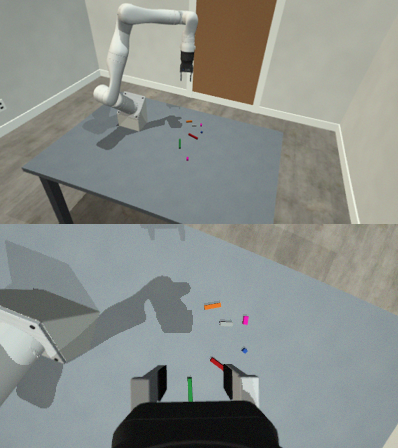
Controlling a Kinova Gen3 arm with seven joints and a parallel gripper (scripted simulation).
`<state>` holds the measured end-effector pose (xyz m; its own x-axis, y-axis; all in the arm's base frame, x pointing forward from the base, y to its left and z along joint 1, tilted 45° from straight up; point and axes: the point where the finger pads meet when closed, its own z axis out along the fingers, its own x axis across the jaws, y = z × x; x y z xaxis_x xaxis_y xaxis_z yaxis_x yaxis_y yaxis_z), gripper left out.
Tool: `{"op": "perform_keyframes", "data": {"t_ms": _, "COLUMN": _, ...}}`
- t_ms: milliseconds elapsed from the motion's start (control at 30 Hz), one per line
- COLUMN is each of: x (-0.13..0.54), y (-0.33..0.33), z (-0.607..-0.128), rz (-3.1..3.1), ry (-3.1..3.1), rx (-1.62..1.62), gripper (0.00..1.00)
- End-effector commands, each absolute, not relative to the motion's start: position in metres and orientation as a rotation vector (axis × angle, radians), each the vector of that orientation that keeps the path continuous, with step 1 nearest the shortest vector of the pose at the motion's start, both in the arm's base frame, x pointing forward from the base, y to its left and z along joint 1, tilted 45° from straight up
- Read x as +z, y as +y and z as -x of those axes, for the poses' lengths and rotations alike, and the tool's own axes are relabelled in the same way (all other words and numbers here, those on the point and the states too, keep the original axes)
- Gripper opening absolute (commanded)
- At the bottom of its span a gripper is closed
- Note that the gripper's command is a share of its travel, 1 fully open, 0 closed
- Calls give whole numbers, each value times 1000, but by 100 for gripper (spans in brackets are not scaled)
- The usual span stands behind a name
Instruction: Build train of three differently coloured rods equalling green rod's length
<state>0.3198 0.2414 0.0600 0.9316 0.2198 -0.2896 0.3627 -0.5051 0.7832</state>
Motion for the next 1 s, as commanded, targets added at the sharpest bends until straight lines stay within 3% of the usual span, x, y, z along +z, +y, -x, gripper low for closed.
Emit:
{"op": "perform_keyframes", "data": {"t_ms": 0, "x": 60, "y": 242, "z": -320, "rz": -2121, "ry": 414, "rx": -185, "gripper": 100}}
{"op": "perform_keyframes", "data": {"t_ms": 967, "x": 42, "y": 236, "z": -319, "rz": -2150, "ry": 317, "rx": -160, "gripper": 100}}
